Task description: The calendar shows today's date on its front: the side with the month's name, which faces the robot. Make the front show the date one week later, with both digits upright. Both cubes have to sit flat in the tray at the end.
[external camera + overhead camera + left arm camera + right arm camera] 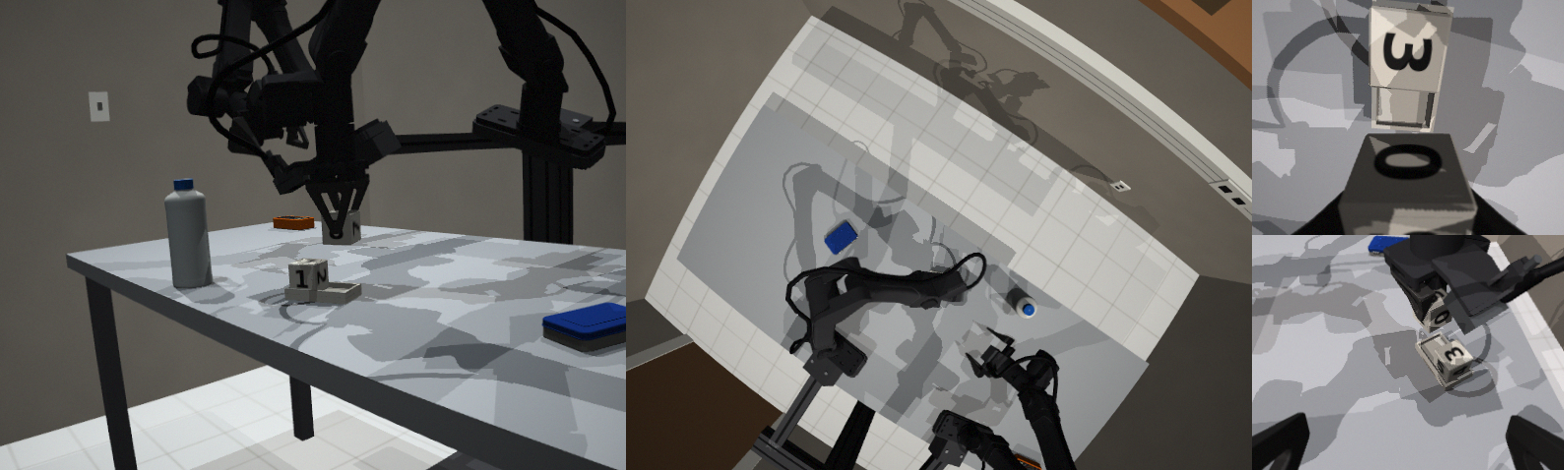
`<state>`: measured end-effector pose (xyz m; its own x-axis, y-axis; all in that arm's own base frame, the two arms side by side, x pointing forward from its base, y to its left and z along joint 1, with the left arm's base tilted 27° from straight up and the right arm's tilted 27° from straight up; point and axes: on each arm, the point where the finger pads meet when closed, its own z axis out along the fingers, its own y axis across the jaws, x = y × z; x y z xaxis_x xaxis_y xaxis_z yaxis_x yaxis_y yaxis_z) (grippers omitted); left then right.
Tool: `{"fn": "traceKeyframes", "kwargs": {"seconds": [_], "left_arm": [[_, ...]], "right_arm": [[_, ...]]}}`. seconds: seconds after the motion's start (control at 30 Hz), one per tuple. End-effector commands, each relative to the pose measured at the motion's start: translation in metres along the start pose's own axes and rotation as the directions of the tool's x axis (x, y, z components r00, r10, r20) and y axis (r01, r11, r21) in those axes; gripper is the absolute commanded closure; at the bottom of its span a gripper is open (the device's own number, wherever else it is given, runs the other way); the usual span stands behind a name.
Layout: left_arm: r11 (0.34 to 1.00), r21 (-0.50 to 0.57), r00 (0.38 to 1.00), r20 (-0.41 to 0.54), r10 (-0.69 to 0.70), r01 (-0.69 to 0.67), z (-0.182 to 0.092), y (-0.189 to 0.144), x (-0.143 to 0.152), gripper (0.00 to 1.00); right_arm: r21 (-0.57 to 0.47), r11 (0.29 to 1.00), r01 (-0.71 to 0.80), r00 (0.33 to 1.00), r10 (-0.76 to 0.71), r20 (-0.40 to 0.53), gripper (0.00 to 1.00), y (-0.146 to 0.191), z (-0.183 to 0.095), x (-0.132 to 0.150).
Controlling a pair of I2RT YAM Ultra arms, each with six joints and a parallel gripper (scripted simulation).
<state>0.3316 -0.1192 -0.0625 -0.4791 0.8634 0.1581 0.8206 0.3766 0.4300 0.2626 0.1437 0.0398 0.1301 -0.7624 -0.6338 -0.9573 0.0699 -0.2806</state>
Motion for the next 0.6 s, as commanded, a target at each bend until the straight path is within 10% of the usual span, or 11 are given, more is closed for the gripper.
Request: {"fn": "traceKeyframes", "kwargs": {"seconds": [0.0,0.57], "left_arm": [[0.993,-0.005,0.993,-0.018,0.119,-0.119,-0.005,-0.004,-0.006,0.60],[0.996,-0.019,0.996,0.013,0.092,-0.092,0.018,0.003,-0.013,0.60]], "right_arm": [[0.009,0.998,0.070,0.992,-0.071,0.105,0.00,-0.001,-0.001,-0.008],[0.139,0.990,0.016,0.979,-0.044,0.199,0.00,0.003,-0.024,0.039]]}}
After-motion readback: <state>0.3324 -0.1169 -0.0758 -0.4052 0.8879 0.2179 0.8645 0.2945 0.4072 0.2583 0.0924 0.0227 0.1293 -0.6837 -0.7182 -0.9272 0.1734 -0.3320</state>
